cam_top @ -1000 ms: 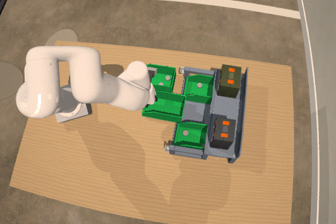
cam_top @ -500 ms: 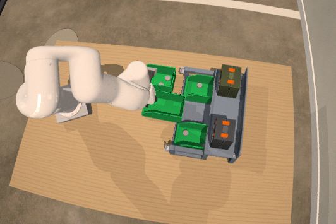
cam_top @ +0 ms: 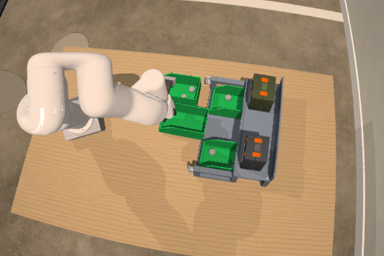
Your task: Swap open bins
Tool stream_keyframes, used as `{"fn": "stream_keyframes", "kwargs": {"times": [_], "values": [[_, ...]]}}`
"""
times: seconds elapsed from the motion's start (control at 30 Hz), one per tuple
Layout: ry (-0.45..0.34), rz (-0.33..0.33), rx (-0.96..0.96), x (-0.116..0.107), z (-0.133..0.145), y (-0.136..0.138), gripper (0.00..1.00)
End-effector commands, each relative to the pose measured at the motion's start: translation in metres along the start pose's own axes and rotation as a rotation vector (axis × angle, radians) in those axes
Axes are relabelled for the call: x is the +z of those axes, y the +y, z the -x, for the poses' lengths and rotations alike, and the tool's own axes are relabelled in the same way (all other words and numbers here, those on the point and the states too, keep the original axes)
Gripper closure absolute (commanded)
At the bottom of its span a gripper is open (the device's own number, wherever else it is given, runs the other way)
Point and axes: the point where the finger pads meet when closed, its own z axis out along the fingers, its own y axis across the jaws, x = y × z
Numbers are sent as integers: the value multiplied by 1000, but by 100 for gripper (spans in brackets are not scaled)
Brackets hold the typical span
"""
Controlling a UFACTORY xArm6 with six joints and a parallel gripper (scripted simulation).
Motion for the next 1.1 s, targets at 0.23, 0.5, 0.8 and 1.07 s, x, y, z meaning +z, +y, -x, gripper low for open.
{"fn": "stream_keyframes", "kwargs": {"times": [0.23,0.5,0.8,1.07], "values": [[1,3,1,-1,0,-13,100],[1,3,1,-1,0,-20,100],[1,3,1,-1,0,-21,100],[1,3,1,-1,0,-21,100]]}}
